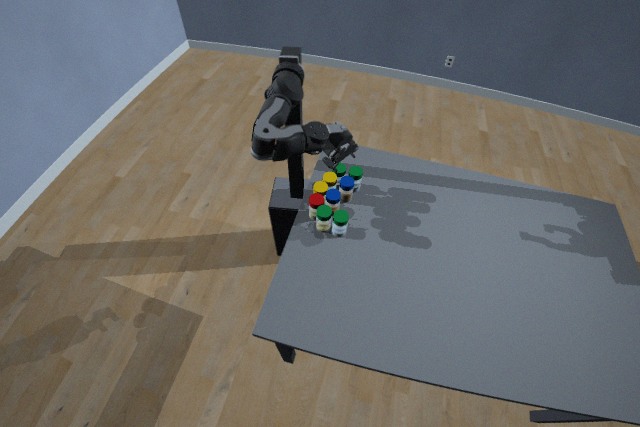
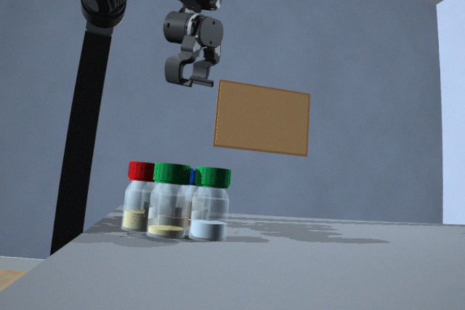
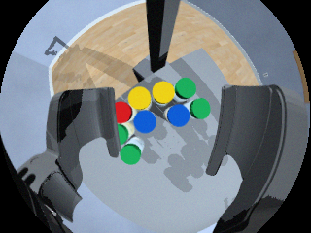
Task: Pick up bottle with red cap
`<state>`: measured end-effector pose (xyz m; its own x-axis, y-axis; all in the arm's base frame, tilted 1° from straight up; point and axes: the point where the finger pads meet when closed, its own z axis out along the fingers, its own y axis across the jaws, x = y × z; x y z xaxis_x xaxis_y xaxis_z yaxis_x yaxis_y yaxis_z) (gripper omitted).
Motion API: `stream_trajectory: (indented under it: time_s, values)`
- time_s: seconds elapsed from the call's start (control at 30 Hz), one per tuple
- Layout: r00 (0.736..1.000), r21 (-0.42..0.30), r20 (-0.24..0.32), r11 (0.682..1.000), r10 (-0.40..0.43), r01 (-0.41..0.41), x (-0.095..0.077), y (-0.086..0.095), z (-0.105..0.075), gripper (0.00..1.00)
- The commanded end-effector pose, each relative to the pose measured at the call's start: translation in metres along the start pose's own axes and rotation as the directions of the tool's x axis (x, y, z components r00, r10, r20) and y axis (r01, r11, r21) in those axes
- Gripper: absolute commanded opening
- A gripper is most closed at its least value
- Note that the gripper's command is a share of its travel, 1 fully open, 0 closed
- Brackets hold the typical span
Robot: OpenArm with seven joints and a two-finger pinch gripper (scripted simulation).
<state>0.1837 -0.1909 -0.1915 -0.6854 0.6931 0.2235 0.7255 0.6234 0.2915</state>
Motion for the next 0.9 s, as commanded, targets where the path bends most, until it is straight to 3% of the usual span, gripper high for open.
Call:
stream_trajectory:
  time_s: [0.0,0.63,0.87]
  values:
    - [1.000,-0.002,0.002,1.000,-0.001,0.001,0.000,0.000,-0.001,0.45]
    - [1.000,-0.002,0.002,1.000,-0.001,0.001,0.000,0.000,-0.001,0.45]
    - [1.000,0.002,0.001,1.000,0.002,-0.002,-0.036,-0.010,-0.013,0.45]
